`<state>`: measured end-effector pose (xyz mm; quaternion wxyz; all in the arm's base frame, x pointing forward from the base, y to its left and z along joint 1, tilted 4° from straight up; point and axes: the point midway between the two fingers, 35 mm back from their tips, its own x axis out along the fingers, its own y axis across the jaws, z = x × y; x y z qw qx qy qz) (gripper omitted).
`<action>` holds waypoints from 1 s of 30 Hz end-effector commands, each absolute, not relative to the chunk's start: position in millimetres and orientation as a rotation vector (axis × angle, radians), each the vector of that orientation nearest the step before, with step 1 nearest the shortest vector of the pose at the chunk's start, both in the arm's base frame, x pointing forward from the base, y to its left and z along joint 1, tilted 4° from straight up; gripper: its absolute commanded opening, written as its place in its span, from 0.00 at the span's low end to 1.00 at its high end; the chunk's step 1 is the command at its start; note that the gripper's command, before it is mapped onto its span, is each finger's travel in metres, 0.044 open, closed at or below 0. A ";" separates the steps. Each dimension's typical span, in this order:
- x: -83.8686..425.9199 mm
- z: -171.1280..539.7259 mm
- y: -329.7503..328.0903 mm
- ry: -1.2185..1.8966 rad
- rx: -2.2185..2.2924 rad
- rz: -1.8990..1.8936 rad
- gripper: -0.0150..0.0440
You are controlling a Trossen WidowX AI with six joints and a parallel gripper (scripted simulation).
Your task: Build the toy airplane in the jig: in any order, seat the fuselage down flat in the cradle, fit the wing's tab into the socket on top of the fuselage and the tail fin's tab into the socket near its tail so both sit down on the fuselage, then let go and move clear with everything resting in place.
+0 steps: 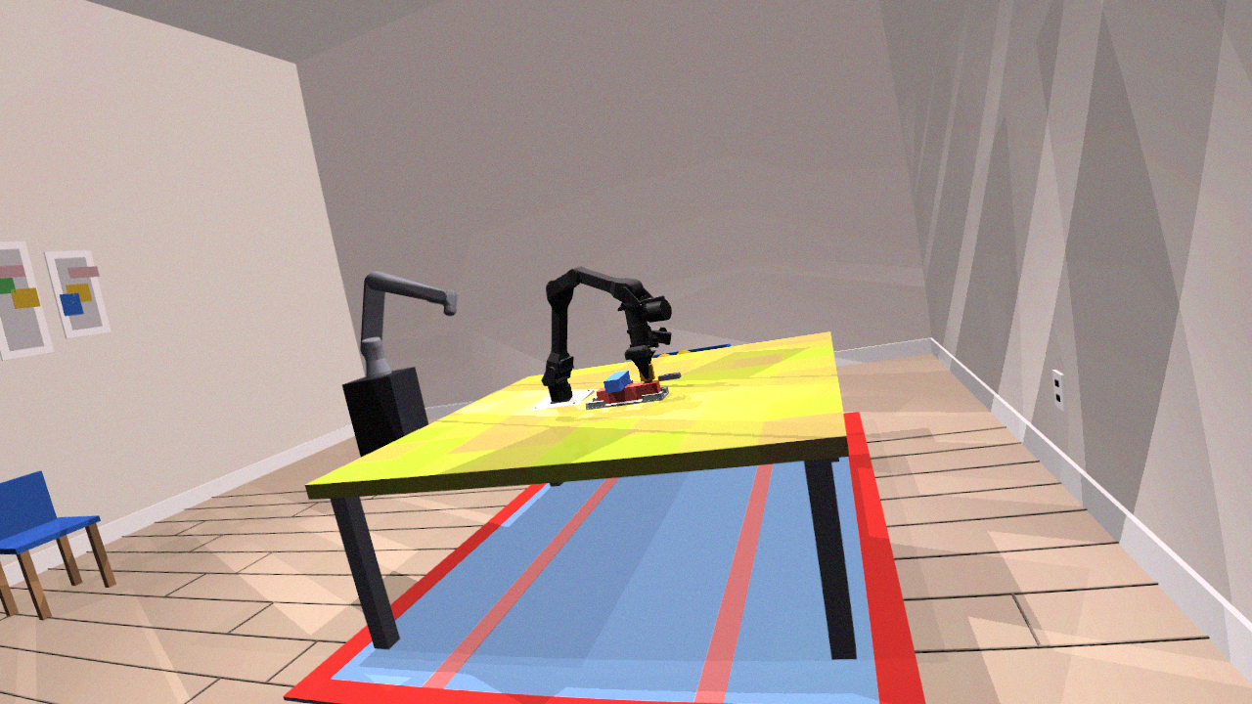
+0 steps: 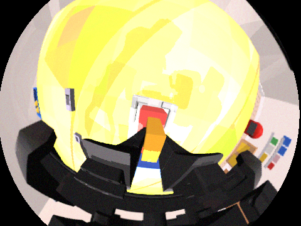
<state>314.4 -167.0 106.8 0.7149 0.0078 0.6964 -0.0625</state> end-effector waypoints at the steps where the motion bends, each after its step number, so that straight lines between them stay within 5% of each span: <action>1: 314.4 106.8 -167.0 1.542 0.017 -0.138 0.31; 6: 314.4 106.8 -167.0 1.542 0.017 -0.138 0.25; 16: 314.4 106.8 -167.0 1.542 0.017 -0.138 0.69; 30: 317.4 146.9 -165.7 1.543 0.017 -0.137 0.69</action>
